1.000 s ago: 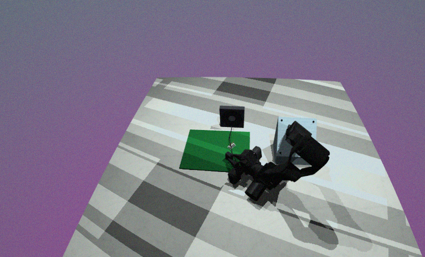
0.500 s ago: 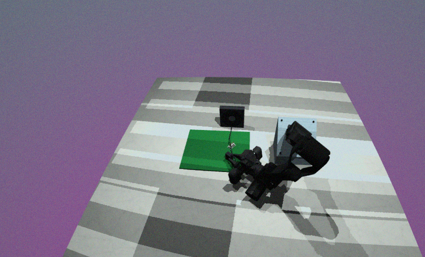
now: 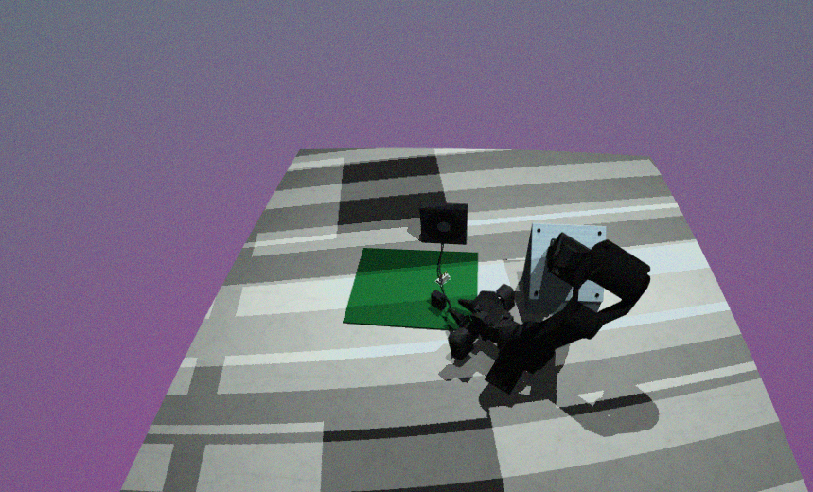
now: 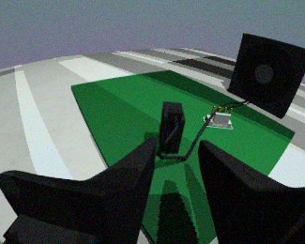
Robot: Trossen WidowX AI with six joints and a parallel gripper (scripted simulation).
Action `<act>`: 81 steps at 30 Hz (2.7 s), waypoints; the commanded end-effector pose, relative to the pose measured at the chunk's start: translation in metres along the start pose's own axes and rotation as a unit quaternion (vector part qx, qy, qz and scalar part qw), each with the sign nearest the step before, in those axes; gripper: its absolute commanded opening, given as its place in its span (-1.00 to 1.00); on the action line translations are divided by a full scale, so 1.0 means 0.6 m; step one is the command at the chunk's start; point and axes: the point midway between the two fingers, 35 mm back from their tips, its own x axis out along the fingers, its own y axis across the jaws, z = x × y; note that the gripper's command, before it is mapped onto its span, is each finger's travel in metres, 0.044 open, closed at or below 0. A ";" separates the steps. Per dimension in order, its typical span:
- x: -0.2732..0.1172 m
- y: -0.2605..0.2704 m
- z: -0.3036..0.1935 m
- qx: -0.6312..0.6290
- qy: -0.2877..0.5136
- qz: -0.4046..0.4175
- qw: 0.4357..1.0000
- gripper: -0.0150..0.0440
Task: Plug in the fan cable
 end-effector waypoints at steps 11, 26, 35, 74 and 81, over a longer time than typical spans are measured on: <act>-0.061 0.001 0.027 0.004 -0.002 0.003 1.000 -0.02; -0.098 -0.009 0.061 -0.013 -0.003 -0.017 1.000 0.34; -0.078 -0.035 0.068 -0.068 0.025 -0.107 0.992 1.00; -0.061 -0.104 0.080 -0.181 0.320 -0.317 0.874 1.00; -0.064 -0.104 0.081 -0.179 0.384 -0.312 0.850 1.00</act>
